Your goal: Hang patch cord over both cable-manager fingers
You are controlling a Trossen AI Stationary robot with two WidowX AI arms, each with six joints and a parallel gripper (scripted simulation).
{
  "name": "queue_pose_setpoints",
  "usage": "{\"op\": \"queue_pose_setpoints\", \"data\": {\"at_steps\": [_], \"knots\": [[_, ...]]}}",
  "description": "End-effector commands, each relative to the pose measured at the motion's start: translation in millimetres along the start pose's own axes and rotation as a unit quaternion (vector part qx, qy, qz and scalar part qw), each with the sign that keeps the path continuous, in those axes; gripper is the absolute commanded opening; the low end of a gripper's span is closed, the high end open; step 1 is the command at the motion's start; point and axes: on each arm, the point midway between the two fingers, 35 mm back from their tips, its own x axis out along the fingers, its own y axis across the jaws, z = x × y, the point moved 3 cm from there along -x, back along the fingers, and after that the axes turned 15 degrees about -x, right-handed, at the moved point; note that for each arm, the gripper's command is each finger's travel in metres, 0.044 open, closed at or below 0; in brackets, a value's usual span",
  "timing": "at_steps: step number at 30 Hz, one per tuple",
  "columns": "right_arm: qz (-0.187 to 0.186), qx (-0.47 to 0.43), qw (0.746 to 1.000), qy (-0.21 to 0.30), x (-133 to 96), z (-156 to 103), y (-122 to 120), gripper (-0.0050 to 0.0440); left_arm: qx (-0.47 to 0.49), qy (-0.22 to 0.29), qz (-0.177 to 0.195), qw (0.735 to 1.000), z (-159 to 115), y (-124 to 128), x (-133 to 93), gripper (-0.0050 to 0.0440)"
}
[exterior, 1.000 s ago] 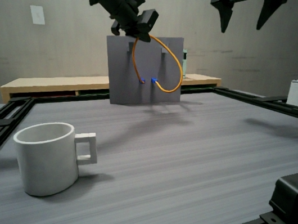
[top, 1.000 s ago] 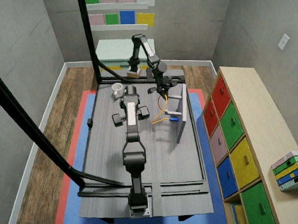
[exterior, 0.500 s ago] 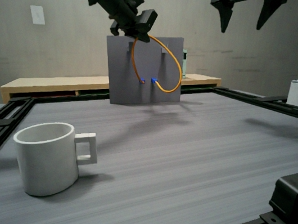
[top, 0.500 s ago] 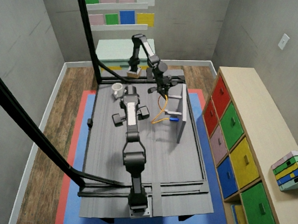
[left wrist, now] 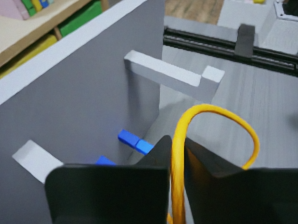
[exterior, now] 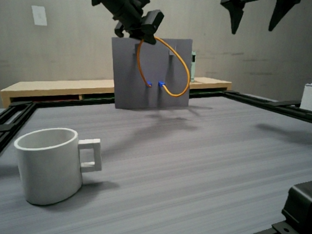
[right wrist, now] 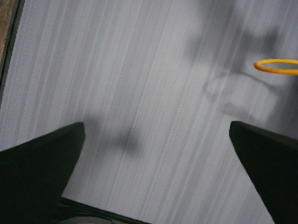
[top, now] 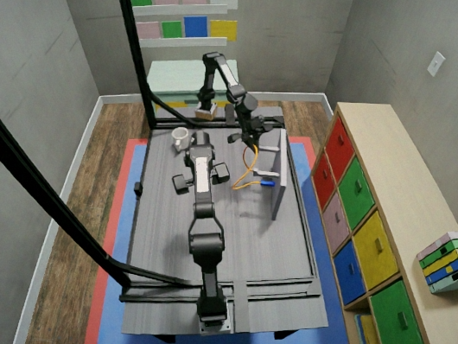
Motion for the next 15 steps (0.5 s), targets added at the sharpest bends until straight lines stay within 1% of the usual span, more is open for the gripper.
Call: {"op": "queue_pose_setpoints", "data": {"at_steps": [1, 15], "knots": [[-0.01, -0.001, 1.0, -0.017, -13, 1, 0, 0.044, 0.002, -0.021, -0.006, 1.0, 13, -1, -16, 0.0025], [-0.01, -0.001, 1.0, -0.017, -13, 1, 0, 0.044, 0.002, -0.019, -0.005, 1.0, 11, 15, -29, 0.0025]]}}
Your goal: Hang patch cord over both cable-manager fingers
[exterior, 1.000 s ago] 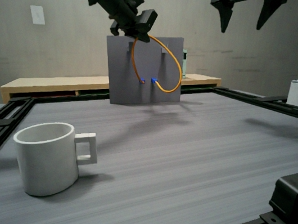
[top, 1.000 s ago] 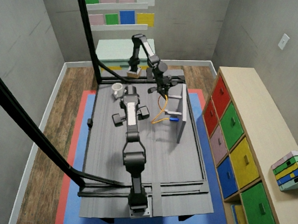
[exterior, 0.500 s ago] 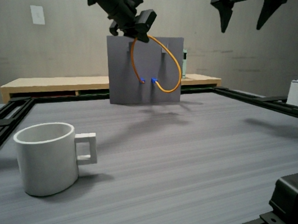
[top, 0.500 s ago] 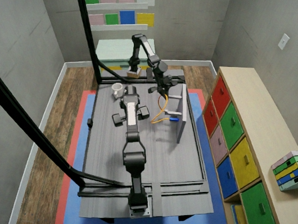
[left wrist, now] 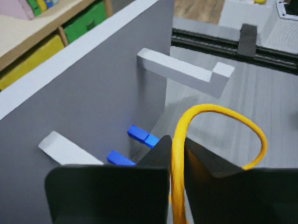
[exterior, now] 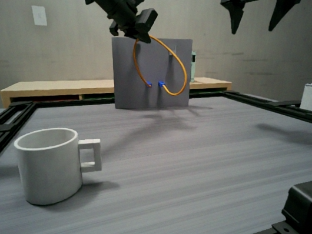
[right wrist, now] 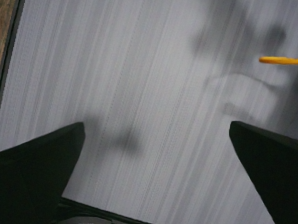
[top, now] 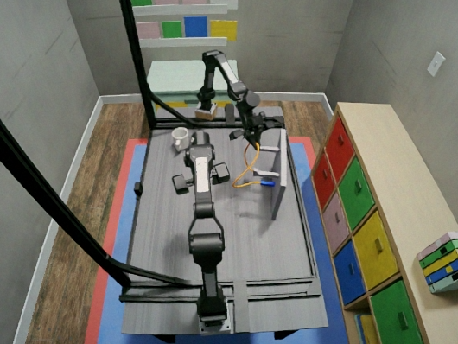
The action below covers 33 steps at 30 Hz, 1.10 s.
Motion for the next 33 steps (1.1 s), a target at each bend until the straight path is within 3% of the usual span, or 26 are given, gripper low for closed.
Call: {"op": "queue_pose_setpoints", "data": {"at_steps": [1, 33], "knots": [[-0.01, -0.001, 1.0, -0.017, -13, 1, 0, 0.044, 0.002, -0.018, -0.005, 1.0, 11, 3, -19, 0.0025], [-0.01, -0.001, 1.0, -0.017, -13, 1, 0, 0.044, 0.001, -0.018, -0.005, 1.0, 9, 15, -29, 0.0025]]}}
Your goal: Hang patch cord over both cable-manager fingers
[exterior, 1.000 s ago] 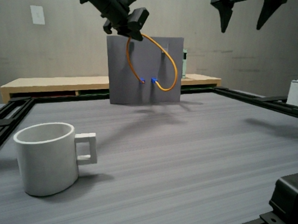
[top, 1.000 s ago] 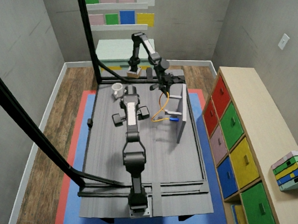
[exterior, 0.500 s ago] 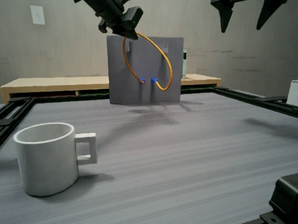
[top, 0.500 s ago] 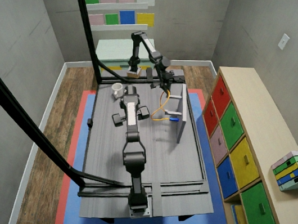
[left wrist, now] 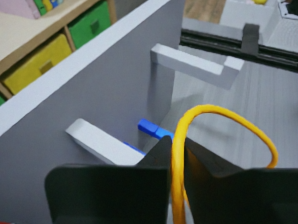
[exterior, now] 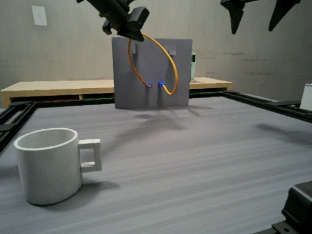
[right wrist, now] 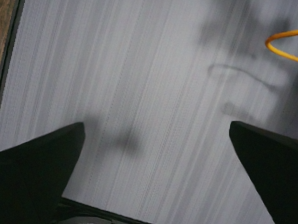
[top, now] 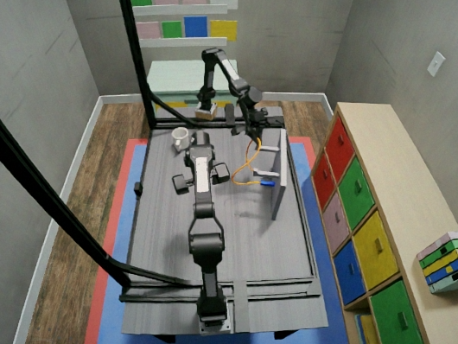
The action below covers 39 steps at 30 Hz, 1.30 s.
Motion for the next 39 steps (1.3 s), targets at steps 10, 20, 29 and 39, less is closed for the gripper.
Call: {"op": "queue_pose_setpoints", "data": {"at_steps": [10, 20, 29, 39], "knots": [[-0.01, -0.001, 1.0, -0.017, -13, 1, 0, 0.044, 0.001, -0.02, -0.004, 1.0, 10, 1, -14, 0.0025], [-0.01, -0.001, 1.0, -0.017, -13, 1, 0, 0.044, -0.003, -0.023, -0.004, 1.0, 9, 6, -16, 0.0025], [-0.01, -0.001, 1.0, -0.017, -13, 1, 0, 0.044, -0.007, -0.028, -0.003, 1.0, 7, 14, -18, 0.0025], [-0.01, -0.001, 1.0, -0.017, -13, 1, 0, 0.044, -0.012, -0.033, -0.002, 0.999, 5, 22, -21, 0.0025]]}}
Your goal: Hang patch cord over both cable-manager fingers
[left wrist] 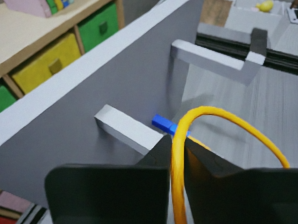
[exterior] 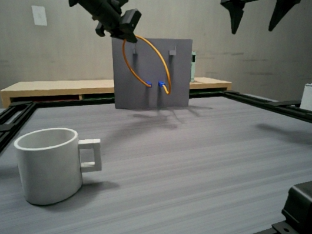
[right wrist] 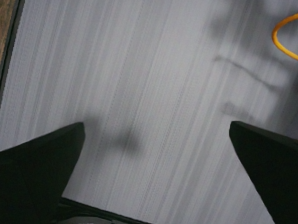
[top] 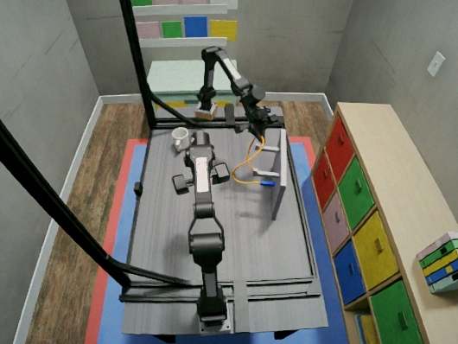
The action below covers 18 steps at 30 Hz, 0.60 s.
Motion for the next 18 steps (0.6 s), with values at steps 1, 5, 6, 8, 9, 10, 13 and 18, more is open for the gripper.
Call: {"op": "queue_pose_setpoints", "data": {"at_steps": [1, 5, 6, 8, 9, 10, 13, 18], "knots": [[-0.009, -0.001, 1.0, -0.017, -13, 1, 0, 0.044, 0.002, -0.021, -0.005, 1.0, 10, 0, -14, 0.0025], [-0.009, -0.001, 1.0, -0.017, -13, 1, 0, 0.044, 0.003, -0.021, -0.005, 1.0, 8, 3, -15, 0.0025], [-0.009, -0.001, 1.0, -0.017, -13, 1, 0, 0.044, 0.004, -0.02, -0.005, 1.0, 7, 4, -15, 0.0025], [-0.009, -0.001, 1.0, -0.017, -13, 1, 0, 0.044, 0.006, -0.018, -0.005, 1.0, 5, 5, -15, 0.0025], [-0.009, -0.001, 1.0, -0.017, -13, 1, 0, 0.044, 0.007, -0.017, -0.005, 1.0, 4, 6, -15, 0.0025], [-0.009, -0.001, 1.0, -0.017, -13, 1, 0, 0.044, 0.008, -0.016, -0.006, 1.0, 3, 7, -15, 0.0025], [-0.009, -0.001, 1.0, -0.017, -13, 1, 0, 0.044, 0.011, -0.013, -0.006, 1.0, 0, 8, -14, 0.0025], [-0.009, -0.001, 1.0, -0.017, -13, 1, 0, 0.044, 0.013, -0.011, -0.006, 1.0, -3, 10, -14, 0.0025]]}}
